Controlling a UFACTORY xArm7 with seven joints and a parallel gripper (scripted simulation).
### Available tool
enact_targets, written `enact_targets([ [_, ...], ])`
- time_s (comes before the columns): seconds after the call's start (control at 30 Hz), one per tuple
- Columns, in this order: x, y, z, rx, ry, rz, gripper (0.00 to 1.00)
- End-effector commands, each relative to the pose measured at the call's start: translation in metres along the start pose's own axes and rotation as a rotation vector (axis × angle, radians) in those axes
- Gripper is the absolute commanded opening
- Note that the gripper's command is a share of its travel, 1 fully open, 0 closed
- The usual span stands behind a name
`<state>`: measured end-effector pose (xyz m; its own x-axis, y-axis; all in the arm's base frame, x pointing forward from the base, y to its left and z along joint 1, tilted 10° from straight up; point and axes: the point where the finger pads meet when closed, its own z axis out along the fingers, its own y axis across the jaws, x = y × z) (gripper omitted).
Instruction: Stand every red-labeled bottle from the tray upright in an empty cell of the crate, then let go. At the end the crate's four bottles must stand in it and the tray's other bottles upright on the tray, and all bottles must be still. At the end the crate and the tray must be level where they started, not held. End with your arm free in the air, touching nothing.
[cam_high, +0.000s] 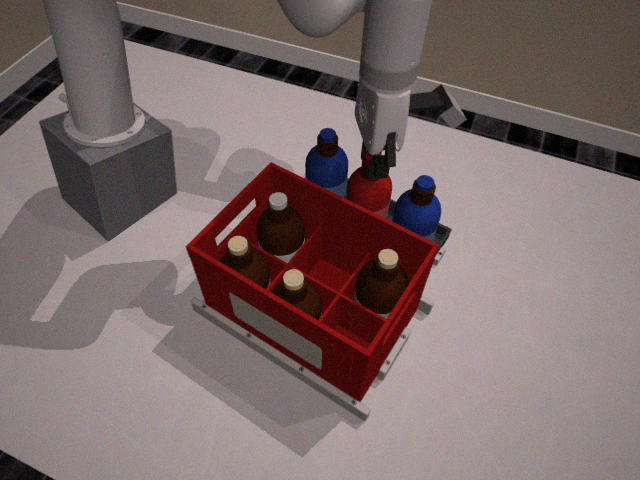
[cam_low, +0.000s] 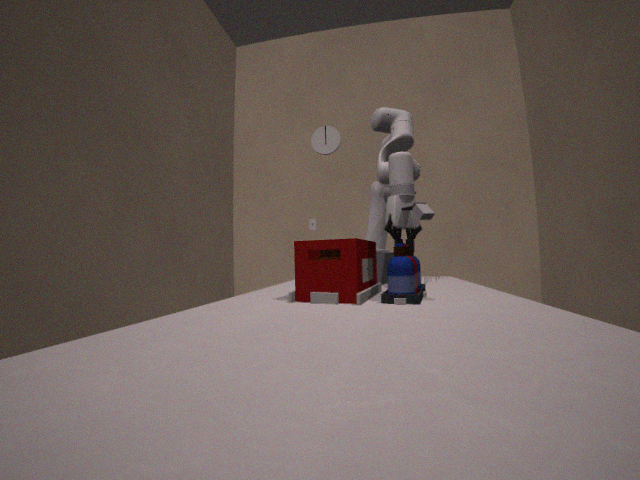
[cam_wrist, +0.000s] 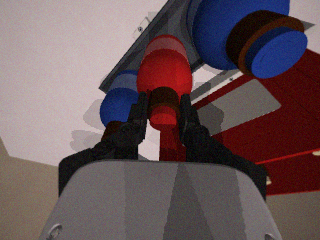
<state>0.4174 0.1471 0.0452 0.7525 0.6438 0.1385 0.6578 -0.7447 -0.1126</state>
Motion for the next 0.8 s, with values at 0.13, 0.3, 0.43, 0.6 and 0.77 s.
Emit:
enact_targets([
  [0.13,0.002,0.001,-0.006,-0.003,0.005,0.000,0.00],
  [0.3,0.002,0.001,-0.009,-0.003,0.005,0.000,0.00],
  [0.43,0.003,0.001,-0.012,-0.003,0.005,0.000,0.00],
  [0.6,0.003,0.001,-0.018,-0.003,0.005,0.000,0.00],
  [0.77,0.004,0.001,-0.024,-0.003,0.005,0.000,0.00],
])
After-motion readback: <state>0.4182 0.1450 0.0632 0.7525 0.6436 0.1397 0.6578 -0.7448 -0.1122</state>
